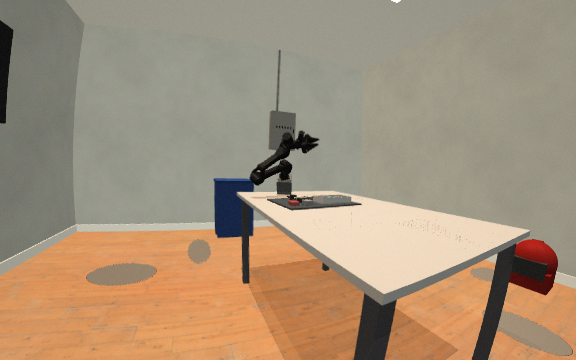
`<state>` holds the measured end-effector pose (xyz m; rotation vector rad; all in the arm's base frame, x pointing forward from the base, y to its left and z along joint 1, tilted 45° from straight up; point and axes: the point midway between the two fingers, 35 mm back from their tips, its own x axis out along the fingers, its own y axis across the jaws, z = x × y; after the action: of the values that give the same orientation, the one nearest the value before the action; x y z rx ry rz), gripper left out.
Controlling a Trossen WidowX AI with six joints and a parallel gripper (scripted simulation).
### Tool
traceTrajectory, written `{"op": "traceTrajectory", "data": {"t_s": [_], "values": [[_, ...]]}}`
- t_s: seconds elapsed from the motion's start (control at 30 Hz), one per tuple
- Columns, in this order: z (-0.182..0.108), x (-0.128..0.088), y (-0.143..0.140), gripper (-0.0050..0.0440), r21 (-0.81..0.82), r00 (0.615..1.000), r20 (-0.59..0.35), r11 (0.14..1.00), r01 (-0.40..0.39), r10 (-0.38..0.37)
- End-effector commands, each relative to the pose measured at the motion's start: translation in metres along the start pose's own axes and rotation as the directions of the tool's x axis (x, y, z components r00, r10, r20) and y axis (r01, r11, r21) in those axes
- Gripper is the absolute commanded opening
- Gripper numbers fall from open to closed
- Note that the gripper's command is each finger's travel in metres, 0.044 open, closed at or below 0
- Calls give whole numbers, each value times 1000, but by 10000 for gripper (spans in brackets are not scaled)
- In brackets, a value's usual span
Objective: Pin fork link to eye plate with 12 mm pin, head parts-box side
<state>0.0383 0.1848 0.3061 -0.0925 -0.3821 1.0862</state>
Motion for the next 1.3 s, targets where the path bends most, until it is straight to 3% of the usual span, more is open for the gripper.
{"op": "traceTrajectory", "data": {"t_s": [0.0,0.03,0.1,0.27,0.53,0.6,0.67,0.93,1.1,1.17,1.27], "values": [[0,0,0,400,0,1000,0,1000,0,0],[0,0,0,400,0,1000,0,1000,0,0],[-4,2,-2,352,36,1000,-16,999,16,-16],[-29,13,-22,232,249,984,-129,956,154,-125],[-64,19,-54,40,517,922,-279,767,380,-268],[-64,19,-54,40,517,922,-279,767,380,-268],[-75,18,-65,0,607,892,-327,654,452,-313],[-114,4,-106,0,742,746,-485,237,627,-455],[-135,-12,-130,0,770,631,-572,-76,634,-524],[-135,-12,-130,0,770,631,-572,-76,634,-524],[-150,-29,-147,0,758,527,-634,-323,566,-566]]}}
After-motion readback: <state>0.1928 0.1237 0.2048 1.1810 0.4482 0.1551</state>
